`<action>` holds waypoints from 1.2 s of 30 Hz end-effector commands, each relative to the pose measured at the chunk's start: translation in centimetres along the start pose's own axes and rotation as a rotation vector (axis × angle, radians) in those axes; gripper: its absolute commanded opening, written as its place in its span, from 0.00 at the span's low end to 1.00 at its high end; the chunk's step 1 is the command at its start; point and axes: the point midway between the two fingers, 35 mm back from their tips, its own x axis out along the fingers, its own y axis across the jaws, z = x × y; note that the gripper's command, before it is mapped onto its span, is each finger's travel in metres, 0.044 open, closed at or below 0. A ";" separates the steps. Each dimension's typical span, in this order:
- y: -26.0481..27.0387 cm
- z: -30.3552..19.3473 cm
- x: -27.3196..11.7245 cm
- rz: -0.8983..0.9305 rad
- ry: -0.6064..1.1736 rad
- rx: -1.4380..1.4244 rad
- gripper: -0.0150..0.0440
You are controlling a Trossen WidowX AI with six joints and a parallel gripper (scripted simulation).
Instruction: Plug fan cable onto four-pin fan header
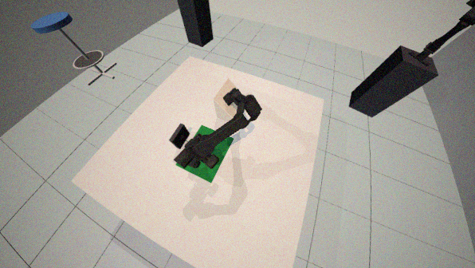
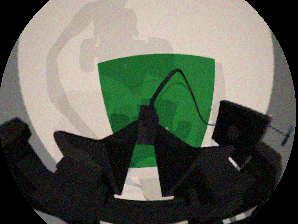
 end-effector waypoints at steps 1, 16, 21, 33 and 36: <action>-0.4 -0.3 0.0 -0.004 -0.001 0.155 0.25; -1.4 -1.3 0.0 -0.005 -0.002 0.674 0.25; -1.8 -1.6 0.0 -0.005 -0.002 0.847 0.25; -2.5 -2.5 0.0 -0.005 -0.003 1.261 0.25; -2.7 -2.7 0.0 -0.005 -0.004 1.365 0.25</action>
